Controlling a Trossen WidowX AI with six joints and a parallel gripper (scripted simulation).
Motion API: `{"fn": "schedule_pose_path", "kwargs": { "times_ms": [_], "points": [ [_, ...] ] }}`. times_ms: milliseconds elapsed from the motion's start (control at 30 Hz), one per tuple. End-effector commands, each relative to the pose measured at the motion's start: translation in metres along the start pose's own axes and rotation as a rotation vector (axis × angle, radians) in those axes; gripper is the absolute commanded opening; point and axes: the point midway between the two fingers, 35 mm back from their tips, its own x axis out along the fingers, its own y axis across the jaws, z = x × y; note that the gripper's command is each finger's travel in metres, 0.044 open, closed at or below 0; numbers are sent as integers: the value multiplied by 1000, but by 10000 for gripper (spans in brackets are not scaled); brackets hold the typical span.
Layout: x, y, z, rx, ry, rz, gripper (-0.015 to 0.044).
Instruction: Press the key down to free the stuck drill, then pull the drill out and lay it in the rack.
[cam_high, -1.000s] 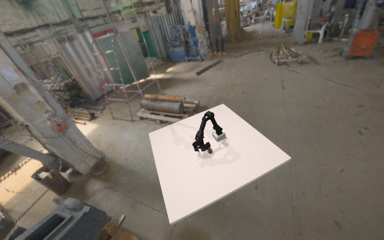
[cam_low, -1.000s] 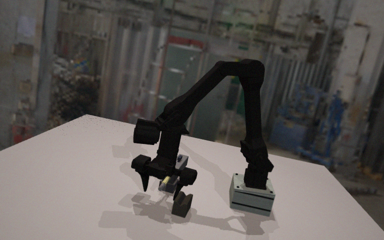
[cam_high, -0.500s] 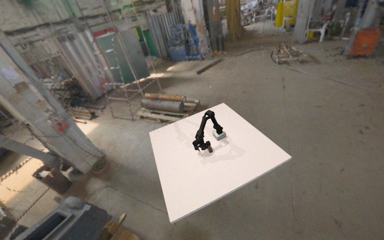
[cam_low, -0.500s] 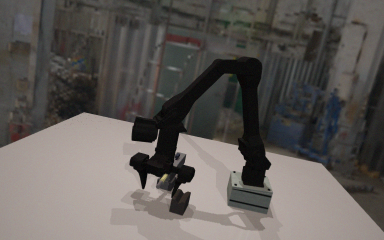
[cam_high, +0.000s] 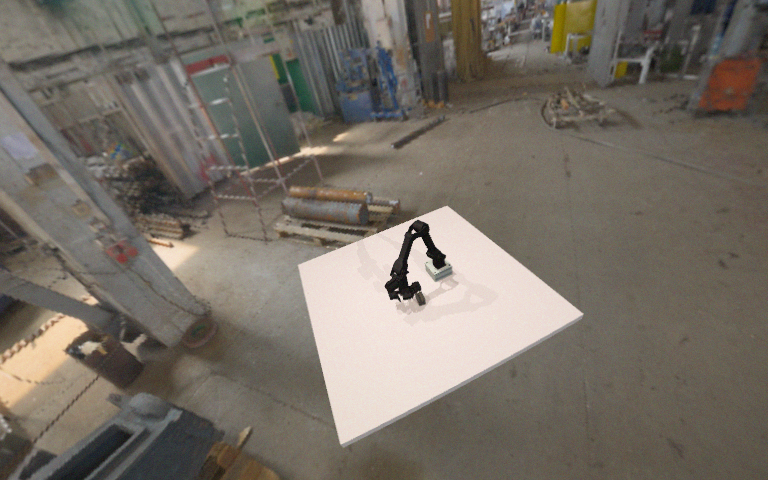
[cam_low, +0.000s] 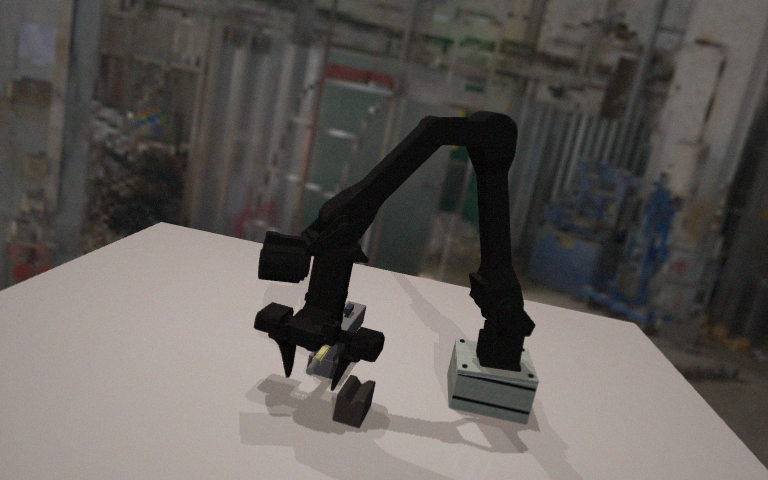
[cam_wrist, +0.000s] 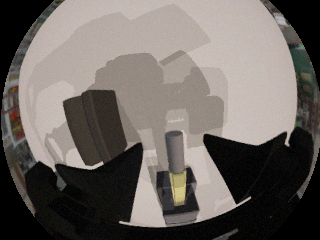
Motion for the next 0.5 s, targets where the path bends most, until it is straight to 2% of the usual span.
{"fn": "schedule_pose_path", "kwargs": {
  "times_ms": [0, 267, 467],
  "points": [
    [0, 0, 0, 0, -1, -1, 256],
    [0, 0, 0, 0, -1, -1, 46],
    [0, 0, 0, 0, -1, -1, 6]
  ]
}}
